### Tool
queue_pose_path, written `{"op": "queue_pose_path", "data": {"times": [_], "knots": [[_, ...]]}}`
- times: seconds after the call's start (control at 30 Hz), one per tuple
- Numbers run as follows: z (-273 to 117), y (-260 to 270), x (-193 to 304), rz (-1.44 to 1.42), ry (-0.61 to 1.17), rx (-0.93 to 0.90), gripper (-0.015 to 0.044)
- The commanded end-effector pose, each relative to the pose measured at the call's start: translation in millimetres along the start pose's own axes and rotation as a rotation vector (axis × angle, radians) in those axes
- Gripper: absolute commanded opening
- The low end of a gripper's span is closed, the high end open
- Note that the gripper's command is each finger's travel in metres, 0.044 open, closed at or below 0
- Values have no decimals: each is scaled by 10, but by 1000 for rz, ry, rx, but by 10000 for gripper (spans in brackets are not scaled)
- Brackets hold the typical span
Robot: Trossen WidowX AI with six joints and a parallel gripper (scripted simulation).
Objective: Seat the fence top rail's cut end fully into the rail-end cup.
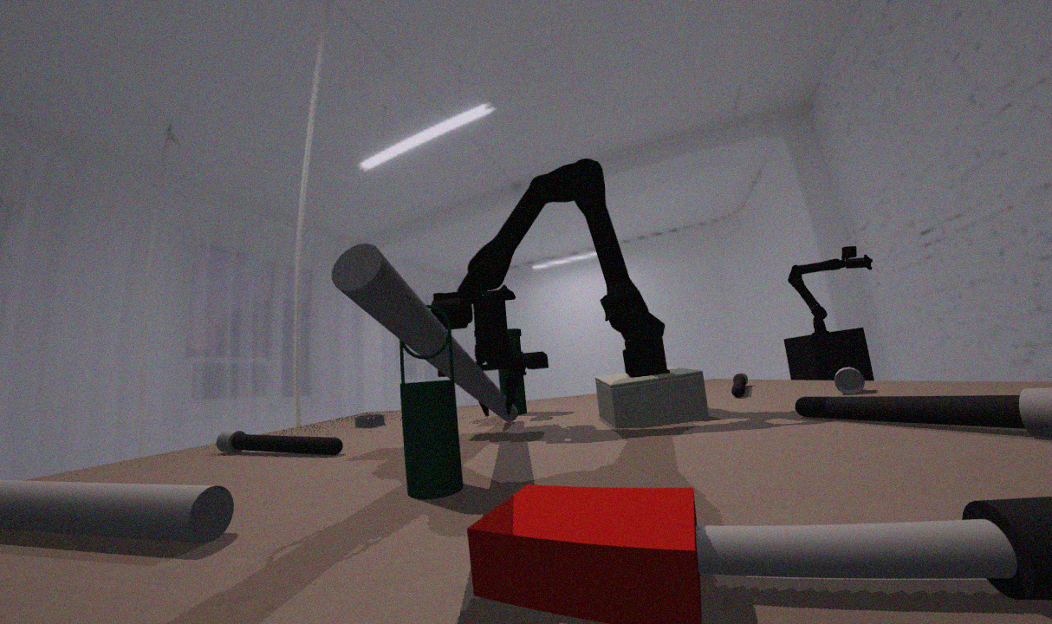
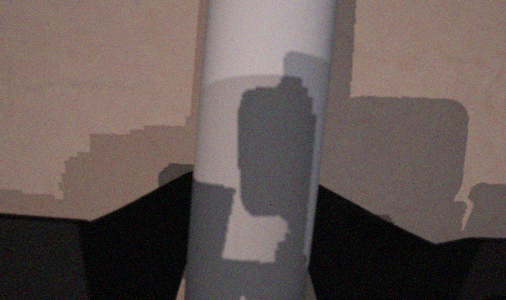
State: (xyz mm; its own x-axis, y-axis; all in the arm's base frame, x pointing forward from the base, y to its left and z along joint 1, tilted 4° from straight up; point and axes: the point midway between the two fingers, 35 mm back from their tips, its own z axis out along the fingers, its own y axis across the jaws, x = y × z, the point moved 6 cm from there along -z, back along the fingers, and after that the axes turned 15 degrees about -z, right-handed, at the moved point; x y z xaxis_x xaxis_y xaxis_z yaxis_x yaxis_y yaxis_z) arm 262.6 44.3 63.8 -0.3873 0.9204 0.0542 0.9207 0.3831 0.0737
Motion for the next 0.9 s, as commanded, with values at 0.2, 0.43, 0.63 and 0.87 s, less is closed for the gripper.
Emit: {"op": "queue_pose_path", "data": {"times": [0.2,0.43,0.63,0.87], "knots": [[-119,26,3,0,-24,14,0],[-429,86,29,-9,-127,47,0],[-729,109,62,-18,-222,70,0],[-855,109,78,-22,-260,78,0]]}}
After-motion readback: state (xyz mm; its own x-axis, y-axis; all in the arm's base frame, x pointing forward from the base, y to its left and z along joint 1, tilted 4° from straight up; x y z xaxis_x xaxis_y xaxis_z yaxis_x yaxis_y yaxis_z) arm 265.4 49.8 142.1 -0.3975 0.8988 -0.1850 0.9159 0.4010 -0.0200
